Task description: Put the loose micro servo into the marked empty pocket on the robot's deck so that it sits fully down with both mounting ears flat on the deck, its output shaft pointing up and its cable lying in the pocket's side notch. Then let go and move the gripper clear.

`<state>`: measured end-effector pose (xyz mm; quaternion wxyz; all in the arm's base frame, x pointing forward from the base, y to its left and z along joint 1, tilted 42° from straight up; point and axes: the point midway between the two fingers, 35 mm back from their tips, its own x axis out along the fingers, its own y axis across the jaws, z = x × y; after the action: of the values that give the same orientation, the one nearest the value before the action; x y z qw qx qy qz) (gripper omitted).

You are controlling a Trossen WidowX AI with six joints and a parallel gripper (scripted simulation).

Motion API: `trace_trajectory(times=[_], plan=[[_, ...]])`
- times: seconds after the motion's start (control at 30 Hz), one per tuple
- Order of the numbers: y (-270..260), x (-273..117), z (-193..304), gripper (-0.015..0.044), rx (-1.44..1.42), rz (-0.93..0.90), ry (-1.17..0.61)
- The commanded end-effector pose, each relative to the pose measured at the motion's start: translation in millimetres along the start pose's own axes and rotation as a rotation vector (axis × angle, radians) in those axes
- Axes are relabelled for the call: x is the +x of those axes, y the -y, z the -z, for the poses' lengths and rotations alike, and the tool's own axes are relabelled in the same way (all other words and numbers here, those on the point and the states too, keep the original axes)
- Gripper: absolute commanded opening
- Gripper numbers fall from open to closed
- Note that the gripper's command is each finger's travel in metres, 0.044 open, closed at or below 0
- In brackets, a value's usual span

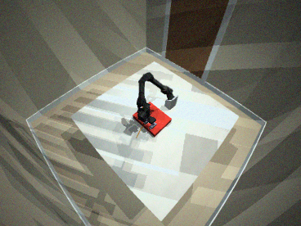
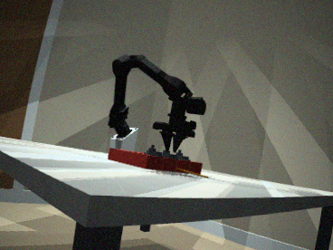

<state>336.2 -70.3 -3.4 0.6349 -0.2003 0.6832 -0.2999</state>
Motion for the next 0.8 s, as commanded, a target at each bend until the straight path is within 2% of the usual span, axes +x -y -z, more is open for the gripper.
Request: trace_trajectory(times=[0.0, 0.13, 0.3, 0.47, 0.77], plan=[[0.2, -18.2, 0.6, 0.0187, 0.011, -0.008, 0.013], [-1.2, -18.2, -0.2, 0.0187, 0.011, -0.009, 0.013], [-4.9, -39.6, 30.6, 0.0319, 0.002, -0.012, 0.015], [-3.1, -75.7, 97.1, 0.044, 0.004, -0.013, 0.007], [-1.8, -79.6, 107.5, 0.044, 0.005, -0.011, 0.006]])
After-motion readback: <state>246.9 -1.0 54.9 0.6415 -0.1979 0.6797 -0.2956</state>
